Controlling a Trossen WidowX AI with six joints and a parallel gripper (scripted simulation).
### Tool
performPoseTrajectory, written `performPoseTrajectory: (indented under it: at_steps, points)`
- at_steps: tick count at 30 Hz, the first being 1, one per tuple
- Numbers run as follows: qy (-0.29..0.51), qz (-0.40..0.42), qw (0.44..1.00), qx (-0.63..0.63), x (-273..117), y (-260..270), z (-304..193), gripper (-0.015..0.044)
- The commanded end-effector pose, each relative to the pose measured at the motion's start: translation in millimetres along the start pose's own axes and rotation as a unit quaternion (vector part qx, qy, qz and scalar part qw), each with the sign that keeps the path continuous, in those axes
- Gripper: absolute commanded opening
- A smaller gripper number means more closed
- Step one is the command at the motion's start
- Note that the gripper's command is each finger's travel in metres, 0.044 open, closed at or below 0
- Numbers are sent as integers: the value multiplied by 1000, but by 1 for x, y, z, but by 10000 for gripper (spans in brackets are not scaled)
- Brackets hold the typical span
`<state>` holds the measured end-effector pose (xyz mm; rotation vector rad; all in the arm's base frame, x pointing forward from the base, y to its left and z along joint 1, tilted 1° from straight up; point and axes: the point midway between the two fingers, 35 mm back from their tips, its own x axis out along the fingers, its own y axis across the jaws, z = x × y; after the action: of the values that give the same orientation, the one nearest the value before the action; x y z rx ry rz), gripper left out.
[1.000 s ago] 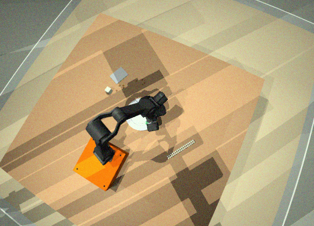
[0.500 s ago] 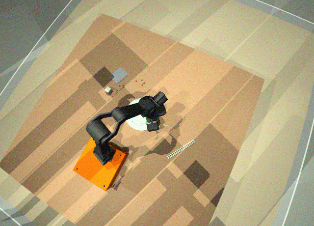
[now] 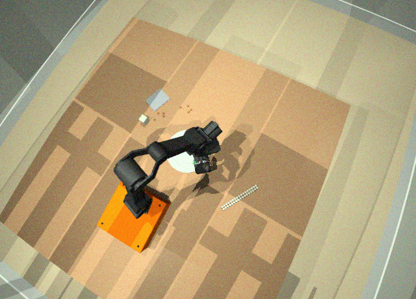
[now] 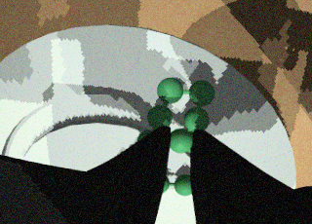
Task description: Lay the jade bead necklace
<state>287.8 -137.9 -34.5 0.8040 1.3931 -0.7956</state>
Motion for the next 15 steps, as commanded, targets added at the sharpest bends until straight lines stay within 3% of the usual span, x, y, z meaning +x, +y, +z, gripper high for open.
performPoseTrajectory:
  at_steps: [1,10,15]
  points:
    - [3,-2,1000,2,4,-1,-1,0]
    - [3,-2,1000,2,4,-1,-1,0]
    - [0,0,1000,0,0,0,0,131]
